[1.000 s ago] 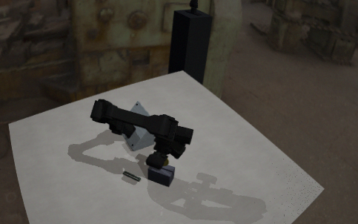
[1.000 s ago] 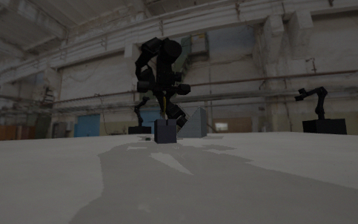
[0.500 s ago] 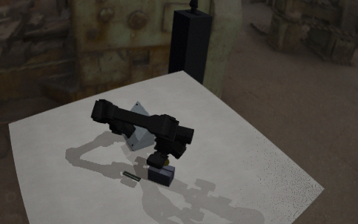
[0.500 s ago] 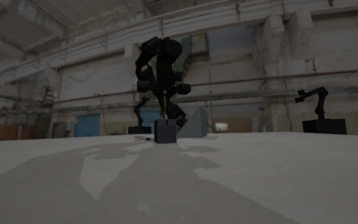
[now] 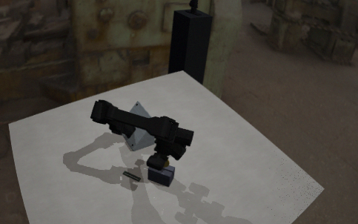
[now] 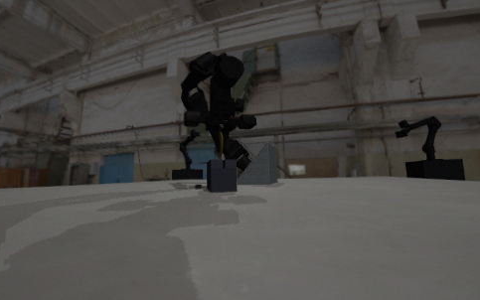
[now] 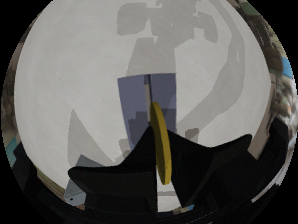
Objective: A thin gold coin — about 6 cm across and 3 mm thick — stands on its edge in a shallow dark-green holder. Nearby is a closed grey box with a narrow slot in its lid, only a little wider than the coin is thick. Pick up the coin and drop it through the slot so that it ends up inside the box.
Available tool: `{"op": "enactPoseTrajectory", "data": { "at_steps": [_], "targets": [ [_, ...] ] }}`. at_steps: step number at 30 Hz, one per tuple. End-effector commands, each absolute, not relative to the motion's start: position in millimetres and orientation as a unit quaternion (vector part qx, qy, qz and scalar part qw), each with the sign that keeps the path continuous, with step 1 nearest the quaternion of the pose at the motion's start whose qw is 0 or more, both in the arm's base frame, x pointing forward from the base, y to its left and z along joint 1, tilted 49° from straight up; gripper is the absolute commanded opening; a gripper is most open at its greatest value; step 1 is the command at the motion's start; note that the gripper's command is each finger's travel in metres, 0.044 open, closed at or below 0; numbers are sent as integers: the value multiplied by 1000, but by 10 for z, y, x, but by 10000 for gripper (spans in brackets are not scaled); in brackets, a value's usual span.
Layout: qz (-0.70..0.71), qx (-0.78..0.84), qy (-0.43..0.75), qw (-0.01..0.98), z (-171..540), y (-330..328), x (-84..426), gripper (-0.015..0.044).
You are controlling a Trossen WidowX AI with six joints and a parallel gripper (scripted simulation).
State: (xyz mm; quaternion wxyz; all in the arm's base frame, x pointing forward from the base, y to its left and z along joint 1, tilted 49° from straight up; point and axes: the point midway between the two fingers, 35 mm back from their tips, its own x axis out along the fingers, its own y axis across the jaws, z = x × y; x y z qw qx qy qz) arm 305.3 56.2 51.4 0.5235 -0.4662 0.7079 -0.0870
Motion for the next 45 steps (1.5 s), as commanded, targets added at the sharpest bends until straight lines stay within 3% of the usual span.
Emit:
{"op": "enactPoseTrajectory", "data": {
  "at_steps": [1, 15, 21, 30, 40, 45],
  "targets": [
    [-87, -469, 707, 523, 499, 535, 3055, 0],
    [-87, -469, 706, 523, 446, 478, 3053, 0],
    [-87, -466, 708, 524, 459, 497, 3054, 157],
    [-87, -466, 708, 524, 459, 497, 3054, 161],
    [-85, -468, 708, 522, 587, 645, 3054, 423],
    [-57, -499, 711, 493, 789, 898, 3039, 440]
  ]
}}
